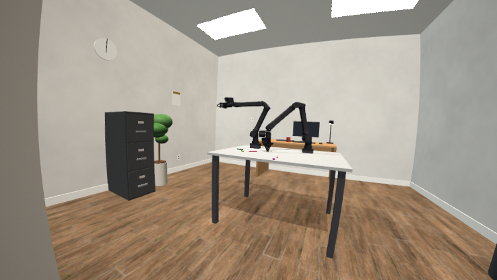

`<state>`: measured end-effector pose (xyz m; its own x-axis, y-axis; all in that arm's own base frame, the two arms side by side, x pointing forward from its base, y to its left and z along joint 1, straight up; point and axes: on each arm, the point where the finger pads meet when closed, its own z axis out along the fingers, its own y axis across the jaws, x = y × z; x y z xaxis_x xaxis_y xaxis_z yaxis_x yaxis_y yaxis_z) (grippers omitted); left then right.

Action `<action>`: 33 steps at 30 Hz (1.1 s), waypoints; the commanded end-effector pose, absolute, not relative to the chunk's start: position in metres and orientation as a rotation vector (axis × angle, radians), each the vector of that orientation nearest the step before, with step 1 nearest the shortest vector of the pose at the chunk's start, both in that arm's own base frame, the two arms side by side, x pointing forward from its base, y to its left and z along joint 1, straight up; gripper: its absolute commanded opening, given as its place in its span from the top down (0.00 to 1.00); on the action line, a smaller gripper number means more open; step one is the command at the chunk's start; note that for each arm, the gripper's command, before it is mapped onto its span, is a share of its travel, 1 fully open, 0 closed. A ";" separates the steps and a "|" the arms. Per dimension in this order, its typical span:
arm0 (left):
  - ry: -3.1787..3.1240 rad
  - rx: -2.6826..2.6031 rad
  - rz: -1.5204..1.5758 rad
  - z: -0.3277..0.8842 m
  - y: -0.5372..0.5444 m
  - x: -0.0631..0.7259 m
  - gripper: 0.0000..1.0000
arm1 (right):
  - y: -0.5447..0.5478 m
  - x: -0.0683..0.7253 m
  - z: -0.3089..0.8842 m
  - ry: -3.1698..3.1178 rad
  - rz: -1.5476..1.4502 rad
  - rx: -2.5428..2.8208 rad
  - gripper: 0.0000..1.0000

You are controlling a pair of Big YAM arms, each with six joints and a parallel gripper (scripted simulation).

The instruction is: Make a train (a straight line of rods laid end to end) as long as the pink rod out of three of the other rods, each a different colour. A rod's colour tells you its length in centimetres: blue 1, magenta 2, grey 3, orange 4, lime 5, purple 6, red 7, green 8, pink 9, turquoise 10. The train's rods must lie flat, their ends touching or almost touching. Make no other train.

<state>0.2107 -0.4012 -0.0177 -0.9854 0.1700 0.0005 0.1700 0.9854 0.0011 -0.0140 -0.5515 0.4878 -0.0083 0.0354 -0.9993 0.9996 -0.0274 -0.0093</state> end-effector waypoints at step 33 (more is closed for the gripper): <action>-3.146 -0.255 0.039 -0.009 -0.408 0.211 0.77 | -0.545 -0.017 0.501 1.194 -1.232 1.232 0.00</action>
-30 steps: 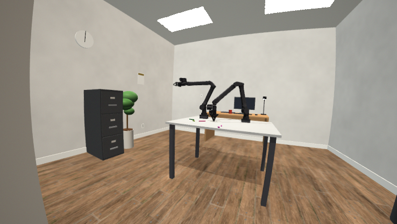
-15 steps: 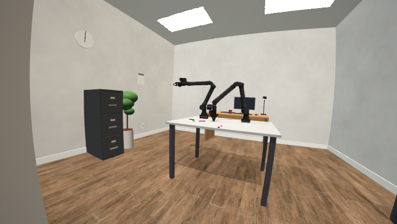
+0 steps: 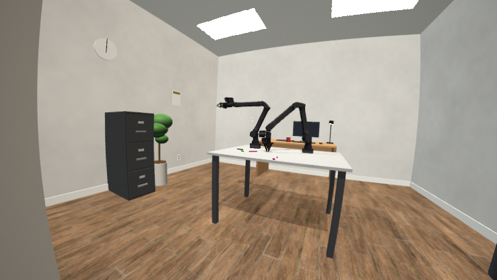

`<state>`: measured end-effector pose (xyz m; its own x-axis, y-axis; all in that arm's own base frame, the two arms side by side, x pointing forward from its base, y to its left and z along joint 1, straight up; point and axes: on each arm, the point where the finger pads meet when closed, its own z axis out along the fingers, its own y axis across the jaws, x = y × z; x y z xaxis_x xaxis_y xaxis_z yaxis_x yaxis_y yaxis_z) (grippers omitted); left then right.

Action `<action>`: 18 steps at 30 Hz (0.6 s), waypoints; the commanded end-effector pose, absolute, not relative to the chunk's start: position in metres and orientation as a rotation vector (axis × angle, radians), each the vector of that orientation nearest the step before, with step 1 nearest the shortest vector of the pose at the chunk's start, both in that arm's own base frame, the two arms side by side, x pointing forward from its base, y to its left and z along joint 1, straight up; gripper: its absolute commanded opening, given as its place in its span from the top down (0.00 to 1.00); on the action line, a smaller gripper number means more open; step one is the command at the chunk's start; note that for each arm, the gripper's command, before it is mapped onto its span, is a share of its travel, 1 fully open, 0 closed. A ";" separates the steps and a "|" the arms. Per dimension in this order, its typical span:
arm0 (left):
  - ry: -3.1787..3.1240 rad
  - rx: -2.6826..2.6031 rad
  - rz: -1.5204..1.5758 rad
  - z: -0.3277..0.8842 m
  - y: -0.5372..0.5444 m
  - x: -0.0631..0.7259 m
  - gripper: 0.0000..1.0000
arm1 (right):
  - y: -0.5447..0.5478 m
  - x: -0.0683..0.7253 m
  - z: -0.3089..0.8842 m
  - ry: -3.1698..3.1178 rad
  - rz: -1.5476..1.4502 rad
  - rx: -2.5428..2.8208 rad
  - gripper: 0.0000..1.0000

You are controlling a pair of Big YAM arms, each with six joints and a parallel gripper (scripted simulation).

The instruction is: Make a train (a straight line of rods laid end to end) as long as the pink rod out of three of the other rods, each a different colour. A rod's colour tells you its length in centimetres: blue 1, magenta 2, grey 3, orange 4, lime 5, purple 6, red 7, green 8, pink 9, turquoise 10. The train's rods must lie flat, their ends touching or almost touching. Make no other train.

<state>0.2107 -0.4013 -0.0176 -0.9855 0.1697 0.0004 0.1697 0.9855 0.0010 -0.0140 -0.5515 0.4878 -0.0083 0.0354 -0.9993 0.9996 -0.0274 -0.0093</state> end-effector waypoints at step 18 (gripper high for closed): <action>-3.165 -0.256 0.089 0.055 -0.423 0.219 0.77 | -0.545 -0.017 0.501 1.194 -1.232 1.232 0.00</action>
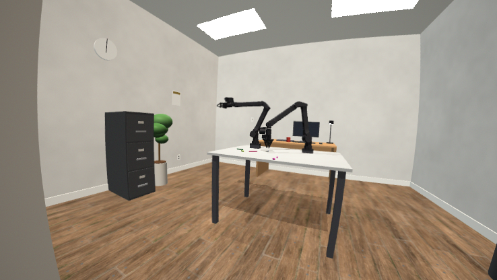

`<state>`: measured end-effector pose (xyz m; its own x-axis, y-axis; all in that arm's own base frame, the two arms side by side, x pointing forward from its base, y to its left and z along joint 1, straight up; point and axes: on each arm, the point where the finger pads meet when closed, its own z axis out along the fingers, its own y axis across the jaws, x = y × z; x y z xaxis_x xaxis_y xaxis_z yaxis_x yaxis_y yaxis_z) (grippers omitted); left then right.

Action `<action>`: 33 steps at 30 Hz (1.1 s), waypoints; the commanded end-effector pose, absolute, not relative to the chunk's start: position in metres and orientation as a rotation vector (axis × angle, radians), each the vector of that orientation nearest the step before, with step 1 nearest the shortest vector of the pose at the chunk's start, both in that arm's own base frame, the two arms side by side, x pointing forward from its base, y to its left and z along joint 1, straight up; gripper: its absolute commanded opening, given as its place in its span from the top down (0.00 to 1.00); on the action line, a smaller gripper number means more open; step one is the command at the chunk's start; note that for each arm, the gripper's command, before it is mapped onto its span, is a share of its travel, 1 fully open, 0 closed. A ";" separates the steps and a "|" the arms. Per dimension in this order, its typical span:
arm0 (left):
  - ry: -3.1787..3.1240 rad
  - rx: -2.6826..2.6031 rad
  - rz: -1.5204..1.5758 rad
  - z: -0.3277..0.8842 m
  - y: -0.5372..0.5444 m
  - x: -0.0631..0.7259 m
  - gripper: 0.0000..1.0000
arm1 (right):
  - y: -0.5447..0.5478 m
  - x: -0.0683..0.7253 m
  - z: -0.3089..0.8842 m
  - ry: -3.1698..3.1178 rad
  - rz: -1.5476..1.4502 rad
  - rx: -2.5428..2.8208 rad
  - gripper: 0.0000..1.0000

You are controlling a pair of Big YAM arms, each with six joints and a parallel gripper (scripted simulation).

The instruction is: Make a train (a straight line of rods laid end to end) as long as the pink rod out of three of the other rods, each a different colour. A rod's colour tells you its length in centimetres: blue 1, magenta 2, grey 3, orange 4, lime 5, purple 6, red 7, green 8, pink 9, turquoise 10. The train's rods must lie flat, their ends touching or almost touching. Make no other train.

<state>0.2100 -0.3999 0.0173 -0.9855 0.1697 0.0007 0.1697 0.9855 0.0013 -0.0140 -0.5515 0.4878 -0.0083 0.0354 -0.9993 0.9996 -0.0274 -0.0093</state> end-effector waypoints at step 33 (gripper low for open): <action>-3.146 -0.255 0.039 0.081 -0.411 0.213 0.00 | -0.545 -0.017 0.501 1.194 -1.232 1.232 0.00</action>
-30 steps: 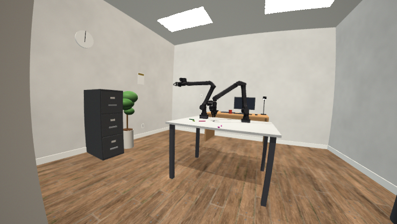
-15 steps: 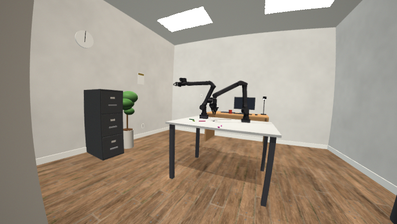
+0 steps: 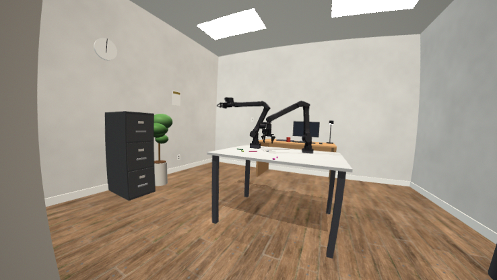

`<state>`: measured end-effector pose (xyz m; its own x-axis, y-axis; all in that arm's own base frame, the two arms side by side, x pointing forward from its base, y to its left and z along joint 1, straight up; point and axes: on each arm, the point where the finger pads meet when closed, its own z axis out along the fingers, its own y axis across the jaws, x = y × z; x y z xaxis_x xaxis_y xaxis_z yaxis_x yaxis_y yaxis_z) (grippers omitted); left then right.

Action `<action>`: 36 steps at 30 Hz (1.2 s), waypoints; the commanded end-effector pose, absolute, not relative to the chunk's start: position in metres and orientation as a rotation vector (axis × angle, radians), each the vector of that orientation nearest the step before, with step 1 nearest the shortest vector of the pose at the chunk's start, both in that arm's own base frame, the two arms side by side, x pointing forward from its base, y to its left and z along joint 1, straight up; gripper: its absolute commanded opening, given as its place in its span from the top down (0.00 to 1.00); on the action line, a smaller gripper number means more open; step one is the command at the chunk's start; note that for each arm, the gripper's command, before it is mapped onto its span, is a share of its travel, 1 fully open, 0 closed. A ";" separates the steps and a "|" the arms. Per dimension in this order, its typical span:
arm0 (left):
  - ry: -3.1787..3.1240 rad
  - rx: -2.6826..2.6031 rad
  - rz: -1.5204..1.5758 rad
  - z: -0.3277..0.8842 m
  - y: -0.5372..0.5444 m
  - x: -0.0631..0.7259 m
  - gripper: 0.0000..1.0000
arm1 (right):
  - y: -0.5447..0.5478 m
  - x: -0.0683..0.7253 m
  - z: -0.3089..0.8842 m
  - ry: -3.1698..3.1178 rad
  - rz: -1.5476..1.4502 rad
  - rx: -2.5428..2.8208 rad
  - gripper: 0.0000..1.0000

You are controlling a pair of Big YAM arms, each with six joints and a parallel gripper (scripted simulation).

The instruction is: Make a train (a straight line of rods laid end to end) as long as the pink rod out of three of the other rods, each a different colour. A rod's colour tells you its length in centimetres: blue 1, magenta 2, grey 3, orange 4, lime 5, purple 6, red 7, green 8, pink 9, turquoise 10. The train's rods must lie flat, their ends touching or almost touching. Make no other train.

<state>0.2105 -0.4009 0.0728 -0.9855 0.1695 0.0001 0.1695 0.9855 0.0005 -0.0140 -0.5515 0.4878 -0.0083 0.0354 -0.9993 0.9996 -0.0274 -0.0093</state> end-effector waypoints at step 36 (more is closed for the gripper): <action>-3.042 0.817 0.049 0.086 -0.579 0.330 0.00 | -0.545 -0.017 0.501 1.194 -1.232 1.232 0.00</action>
<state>0.3163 -0.5627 0.0758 -0.9182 -0.3961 -0.0019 -0.3960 0.9179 -0.0252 -0.0140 -0.5515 0.4878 -0.0083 0.0354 -0.9993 0.9996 -0.0274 -0.0093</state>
